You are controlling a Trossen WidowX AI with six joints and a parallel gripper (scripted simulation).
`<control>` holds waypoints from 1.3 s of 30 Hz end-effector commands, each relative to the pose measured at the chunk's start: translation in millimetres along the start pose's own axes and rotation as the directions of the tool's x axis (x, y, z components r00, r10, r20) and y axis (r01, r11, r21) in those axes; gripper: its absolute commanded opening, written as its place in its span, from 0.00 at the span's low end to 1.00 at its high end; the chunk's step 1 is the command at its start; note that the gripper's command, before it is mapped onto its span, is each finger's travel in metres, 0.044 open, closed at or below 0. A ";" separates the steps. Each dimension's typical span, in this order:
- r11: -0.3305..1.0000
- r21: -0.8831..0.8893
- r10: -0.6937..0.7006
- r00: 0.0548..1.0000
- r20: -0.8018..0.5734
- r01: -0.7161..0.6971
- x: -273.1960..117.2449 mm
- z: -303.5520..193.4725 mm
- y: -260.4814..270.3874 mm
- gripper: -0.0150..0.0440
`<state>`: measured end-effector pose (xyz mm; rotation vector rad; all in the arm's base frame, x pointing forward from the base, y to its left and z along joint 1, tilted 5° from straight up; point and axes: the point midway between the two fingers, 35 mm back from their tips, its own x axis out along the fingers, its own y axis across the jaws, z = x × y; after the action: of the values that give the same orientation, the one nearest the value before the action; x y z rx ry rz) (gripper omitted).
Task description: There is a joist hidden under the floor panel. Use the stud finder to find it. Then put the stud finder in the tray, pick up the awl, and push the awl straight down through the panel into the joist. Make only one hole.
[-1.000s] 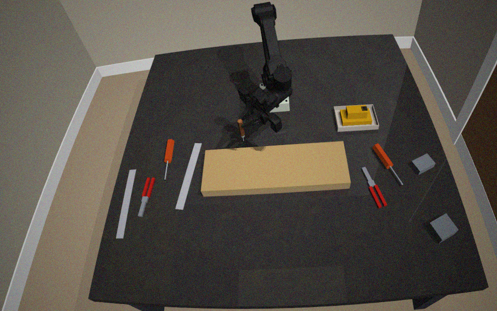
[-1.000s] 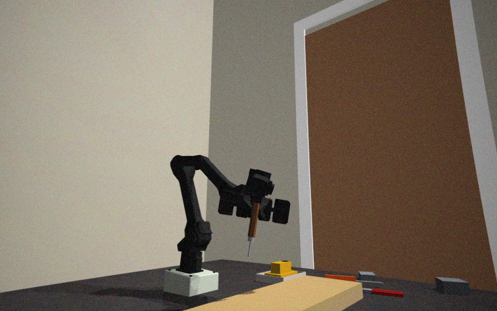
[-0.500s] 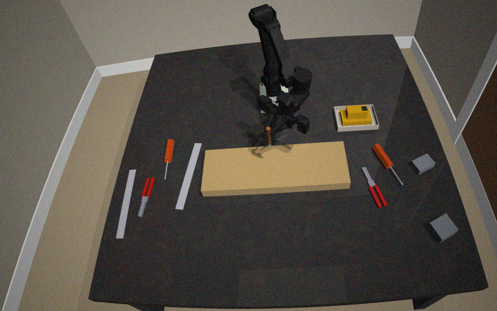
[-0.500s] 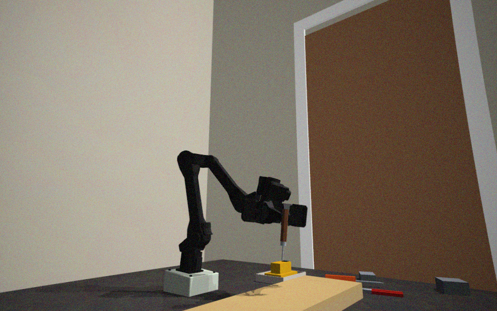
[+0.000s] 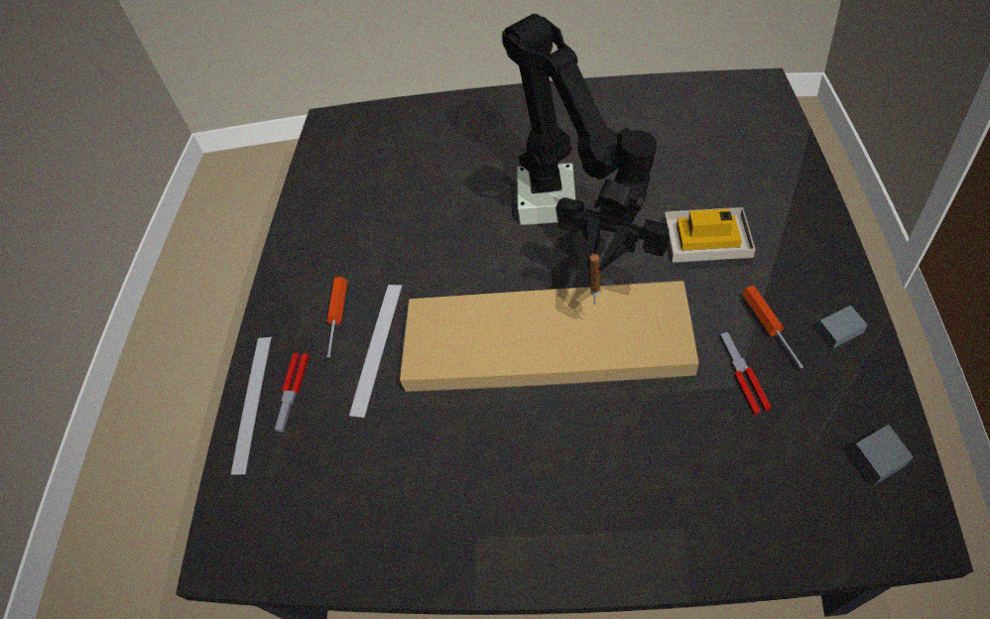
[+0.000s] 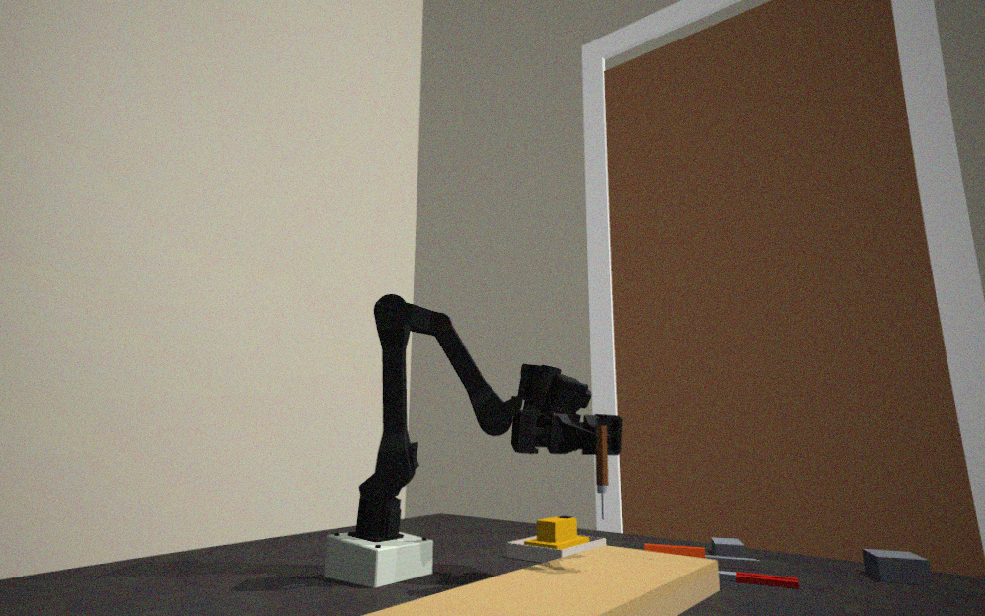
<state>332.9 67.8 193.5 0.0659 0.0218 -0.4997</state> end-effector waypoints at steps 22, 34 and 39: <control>0.999 0.011 0.045 0.999 0.006 -0.045 -10.5 -12.3 16.3 0.25; 0.999 0.011 0.045 0.999 0.006 -0.045 -9.7 -18.7 16.8 0.25; 0.999 0.011 0.045 0.999 0.006 -0.045 -9.4 -21.3 16.9 0.25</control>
<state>332.7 89.1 175.0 0.0773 0.0127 -0.4507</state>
